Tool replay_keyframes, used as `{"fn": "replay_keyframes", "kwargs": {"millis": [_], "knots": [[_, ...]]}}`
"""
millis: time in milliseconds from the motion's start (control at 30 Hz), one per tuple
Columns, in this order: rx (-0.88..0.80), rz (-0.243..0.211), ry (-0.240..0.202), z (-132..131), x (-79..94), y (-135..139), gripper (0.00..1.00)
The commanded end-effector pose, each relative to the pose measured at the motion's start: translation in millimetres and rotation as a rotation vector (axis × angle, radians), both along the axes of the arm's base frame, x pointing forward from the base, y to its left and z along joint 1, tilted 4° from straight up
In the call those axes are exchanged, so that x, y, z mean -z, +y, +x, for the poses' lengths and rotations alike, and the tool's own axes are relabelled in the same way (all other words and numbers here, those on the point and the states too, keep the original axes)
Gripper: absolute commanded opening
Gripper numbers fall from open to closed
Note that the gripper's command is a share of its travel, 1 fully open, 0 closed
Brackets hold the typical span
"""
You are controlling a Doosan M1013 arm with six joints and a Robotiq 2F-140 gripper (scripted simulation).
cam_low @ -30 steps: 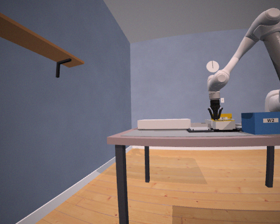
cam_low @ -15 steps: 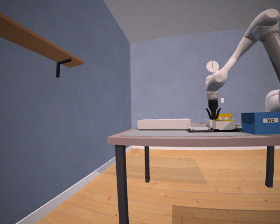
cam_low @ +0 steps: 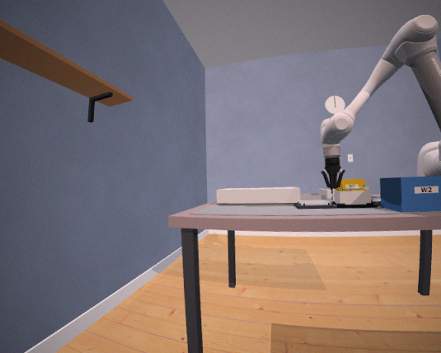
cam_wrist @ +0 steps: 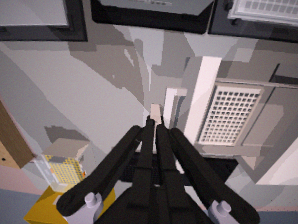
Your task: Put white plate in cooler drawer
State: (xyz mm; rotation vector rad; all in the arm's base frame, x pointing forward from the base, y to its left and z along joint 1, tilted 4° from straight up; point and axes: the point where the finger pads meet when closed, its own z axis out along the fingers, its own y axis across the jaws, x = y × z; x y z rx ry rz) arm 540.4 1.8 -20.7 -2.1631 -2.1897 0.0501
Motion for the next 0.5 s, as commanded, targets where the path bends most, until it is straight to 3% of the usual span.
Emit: {"fn": "replay_keyframes", "kwargs": {"millis": [0, 467], "knots": [[0.000, 0.000, 0.000, 4.7, 0.2, 0.1, 0.00], [0.000, 0.000, 0.000, 19.1, 1.2, 0.3, 0.00]]}}
